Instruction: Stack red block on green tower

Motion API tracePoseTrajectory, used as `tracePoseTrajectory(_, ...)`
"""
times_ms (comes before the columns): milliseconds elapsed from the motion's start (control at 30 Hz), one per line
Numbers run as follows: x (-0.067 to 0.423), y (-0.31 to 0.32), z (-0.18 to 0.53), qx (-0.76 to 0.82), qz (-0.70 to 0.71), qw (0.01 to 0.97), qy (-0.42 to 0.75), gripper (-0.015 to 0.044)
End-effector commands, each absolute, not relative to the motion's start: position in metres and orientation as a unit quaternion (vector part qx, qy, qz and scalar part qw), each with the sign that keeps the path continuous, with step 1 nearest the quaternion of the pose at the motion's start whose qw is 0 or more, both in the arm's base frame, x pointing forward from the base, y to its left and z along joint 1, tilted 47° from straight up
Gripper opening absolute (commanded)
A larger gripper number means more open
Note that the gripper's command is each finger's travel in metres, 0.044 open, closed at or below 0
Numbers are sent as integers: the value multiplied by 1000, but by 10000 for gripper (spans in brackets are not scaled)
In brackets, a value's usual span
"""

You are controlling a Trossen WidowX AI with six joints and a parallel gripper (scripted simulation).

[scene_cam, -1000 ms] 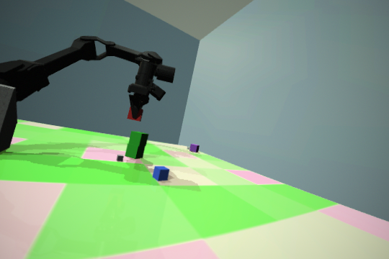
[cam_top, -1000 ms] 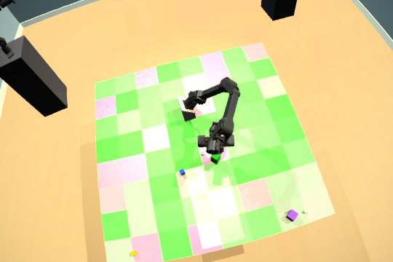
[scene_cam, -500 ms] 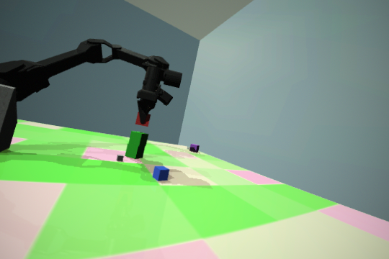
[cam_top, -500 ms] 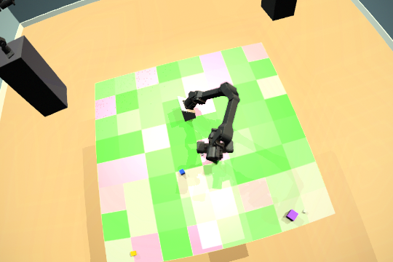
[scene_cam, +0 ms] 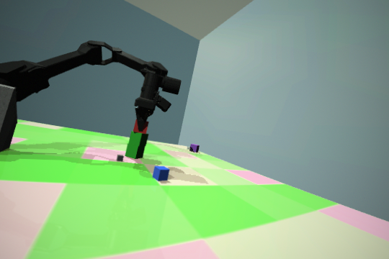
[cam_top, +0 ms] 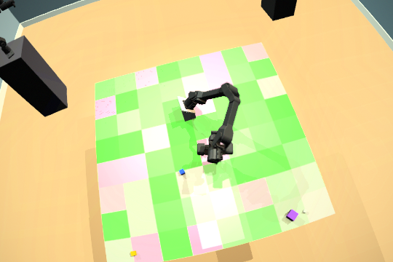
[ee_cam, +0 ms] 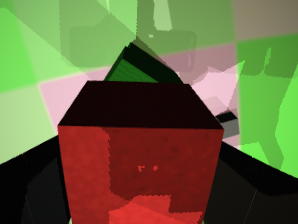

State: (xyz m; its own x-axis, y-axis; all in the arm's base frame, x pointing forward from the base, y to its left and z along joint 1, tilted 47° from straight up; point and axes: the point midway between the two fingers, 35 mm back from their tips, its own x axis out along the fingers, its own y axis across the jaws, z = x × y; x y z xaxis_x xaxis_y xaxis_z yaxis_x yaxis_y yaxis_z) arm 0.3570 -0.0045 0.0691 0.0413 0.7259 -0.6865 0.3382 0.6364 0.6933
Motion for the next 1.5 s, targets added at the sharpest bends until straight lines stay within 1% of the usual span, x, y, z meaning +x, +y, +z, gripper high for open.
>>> tracePoseTrajectory(0,357,-4,69,398,160,603,672,0)
tracePoseTrajectory(367,358,-5,70,398,160,604,672,0)
tracePoseTrajectory(933,357,-4,69,395,160,604,673,440)
tracePoseTrajectory(1467,357,-4,69,395,160,604,673,440)
